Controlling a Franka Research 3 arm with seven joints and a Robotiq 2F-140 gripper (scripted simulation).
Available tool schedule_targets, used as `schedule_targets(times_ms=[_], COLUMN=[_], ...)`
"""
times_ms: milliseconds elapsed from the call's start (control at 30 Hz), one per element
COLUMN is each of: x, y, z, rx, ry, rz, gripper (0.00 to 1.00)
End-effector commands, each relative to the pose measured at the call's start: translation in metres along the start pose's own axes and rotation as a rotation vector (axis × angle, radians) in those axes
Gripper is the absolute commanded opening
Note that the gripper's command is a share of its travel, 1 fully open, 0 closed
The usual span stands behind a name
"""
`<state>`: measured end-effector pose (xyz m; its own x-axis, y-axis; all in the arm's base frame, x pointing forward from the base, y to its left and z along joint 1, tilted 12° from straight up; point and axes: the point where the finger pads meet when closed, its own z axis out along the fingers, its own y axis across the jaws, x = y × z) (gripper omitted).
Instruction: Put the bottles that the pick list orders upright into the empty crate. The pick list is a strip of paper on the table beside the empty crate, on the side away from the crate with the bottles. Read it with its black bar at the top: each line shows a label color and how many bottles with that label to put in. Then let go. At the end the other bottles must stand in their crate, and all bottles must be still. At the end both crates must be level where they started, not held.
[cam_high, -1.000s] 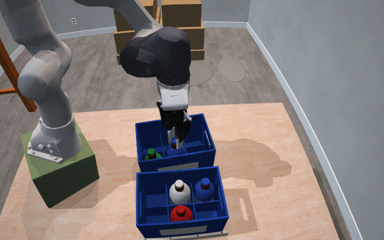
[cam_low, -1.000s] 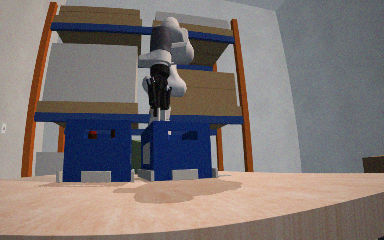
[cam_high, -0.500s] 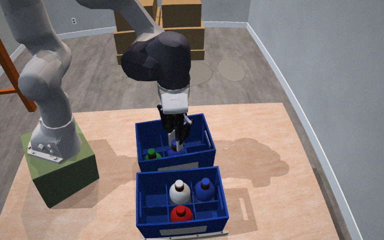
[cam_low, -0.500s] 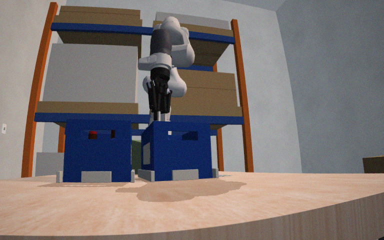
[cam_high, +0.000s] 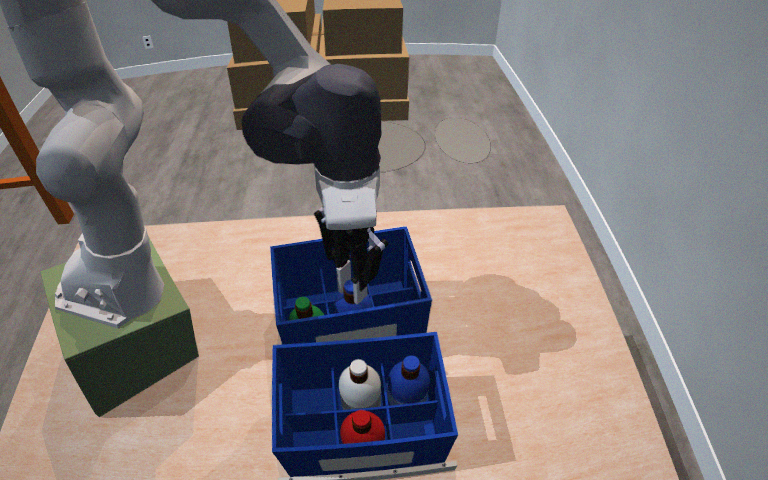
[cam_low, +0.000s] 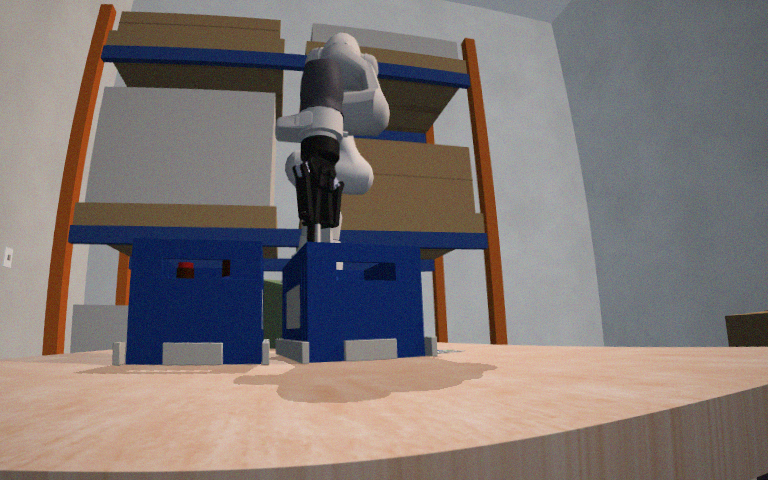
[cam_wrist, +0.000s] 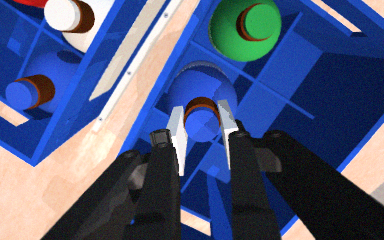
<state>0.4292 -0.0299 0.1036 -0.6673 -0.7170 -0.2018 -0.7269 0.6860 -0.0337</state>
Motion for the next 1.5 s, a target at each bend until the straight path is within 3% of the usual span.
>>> schedule_targets(times_ms=[0,1467], x=[-0.002,-0.002], y=[-0.003,-0.002], z=[-0.002,0.008], rx=[0.008,0.008], ry=[-0.008,-0.008], rz=[-0.002,-0.002], gripper=[0.00,0.00])
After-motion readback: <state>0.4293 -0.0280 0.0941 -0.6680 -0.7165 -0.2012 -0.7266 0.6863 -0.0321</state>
